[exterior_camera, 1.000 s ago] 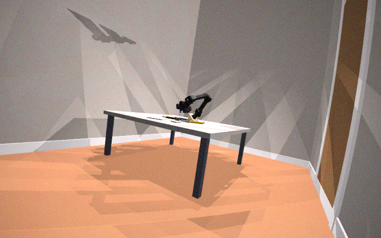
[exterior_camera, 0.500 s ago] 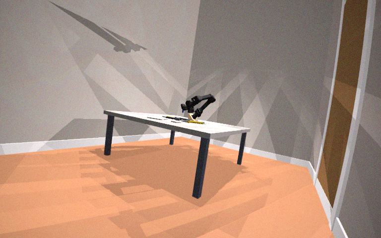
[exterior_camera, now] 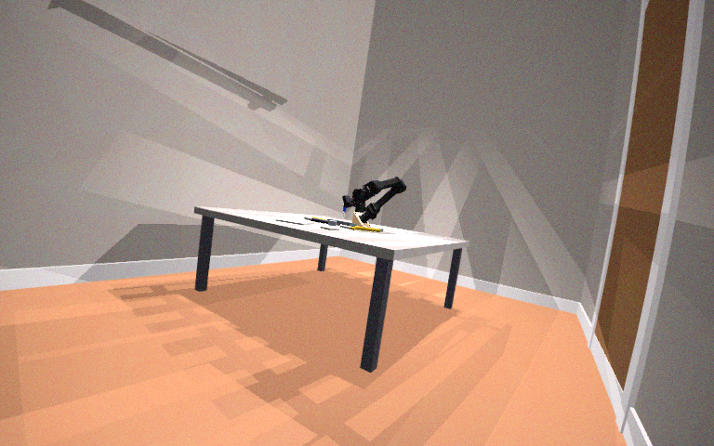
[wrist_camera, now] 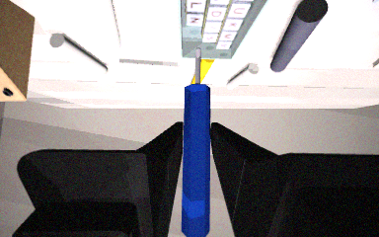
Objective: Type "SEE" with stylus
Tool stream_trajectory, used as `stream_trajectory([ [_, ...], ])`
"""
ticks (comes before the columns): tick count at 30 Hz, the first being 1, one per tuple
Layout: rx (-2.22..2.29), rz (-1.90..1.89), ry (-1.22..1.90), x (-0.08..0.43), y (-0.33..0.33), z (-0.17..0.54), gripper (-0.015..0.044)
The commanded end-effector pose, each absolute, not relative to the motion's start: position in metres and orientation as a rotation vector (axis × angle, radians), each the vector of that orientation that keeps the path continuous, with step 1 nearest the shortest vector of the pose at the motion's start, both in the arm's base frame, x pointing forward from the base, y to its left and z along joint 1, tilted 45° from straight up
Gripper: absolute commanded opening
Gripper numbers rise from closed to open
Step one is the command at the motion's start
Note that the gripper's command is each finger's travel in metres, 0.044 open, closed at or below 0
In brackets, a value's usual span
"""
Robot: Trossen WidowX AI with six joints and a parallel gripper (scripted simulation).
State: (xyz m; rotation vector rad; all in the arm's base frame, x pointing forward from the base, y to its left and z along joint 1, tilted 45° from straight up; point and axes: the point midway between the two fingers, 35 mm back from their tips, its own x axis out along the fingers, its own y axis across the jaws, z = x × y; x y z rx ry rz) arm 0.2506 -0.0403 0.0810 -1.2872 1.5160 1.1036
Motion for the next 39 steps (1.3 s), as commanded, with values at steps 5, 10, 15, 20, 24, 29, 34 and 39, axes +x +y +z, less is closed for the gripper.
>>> stream_trajectory([
  [5,-1.290,1.104,1.519,0.250,-0.031,0.072,0.0000],
  [10,-1.289,1.104,1.519,0.249,-0.019,0.060,0.0000],
  [15,-1.289,1.104,1.519,0.249,-0.018,0.059,0.0026],
  [20,-1.289,1.105,1.518,0.250,-0.016,0.058,0.0081],
  [24,-1.289,1.105,1.518,0.250,-0.016,0.057,0.0081],
  [29,-1.289,1.105,1.518,0.250,-0.014,0.055,0.0081],
  [34,-1.289,1.105,1.518,0.250,-0.012,0.053,0.0081],
  [39,-1.289,1.105,1.518,0.250,-0.010,0.052,0.0081],
])
